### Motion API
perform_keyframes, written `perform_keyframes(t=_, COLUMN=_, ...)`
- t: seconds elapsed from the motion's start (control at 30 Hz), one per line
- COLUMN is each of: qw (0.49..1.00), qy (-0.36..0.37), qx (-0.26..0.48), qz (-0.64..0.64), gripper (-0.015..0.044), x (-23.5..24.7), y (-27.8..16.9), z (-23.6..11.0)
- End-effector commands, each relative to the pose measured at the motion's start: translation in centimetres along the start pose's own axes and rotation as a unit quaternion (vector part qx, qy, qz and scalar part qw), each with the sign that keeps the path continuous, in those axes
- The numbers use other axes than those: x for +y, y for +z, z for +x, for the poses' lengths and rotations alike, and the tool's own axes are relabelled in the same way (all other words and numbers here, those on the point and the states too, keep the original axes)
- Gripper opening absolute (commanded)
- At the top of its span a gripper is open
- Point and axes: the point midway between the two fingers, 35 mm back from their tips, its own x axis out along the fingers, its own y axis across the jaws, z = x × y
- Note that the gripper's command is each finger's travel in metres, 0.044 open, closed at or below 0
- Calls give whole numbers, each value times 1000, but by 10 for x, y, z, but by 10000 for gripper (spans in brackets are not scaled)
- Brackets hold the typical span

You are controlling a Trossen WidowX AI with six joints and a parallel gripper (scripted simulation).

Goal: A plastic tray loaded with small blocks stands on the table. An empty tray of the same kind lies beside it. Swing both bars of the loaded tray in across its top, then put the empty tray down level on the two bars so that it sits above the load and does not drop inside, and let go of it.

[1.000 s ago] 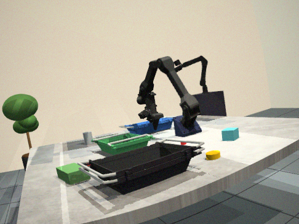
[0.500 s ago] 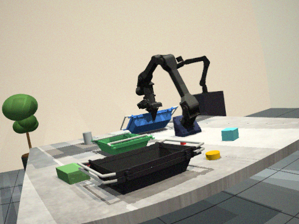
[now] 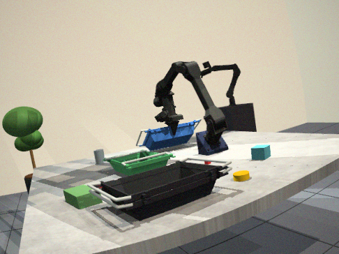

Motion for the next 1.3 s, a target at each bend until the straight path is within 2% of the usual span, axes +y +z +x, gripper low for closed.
perform_keyframes(t=0.0, qw=1000, qy=-19, qx=-2, qz=-5, gripper=0, x=-14, y=4, z=-16)
perform_keyframes(t=1.03, qw=999, qy=-35, qx=-7, qz=-2, gripper=0, x=-57, y=19, z=-99)
perform_keyframes(t=1.27, qw=999, qy=-36, qx=-7, qz=-2, gripper=0, x=-58, y=20, z=-103)
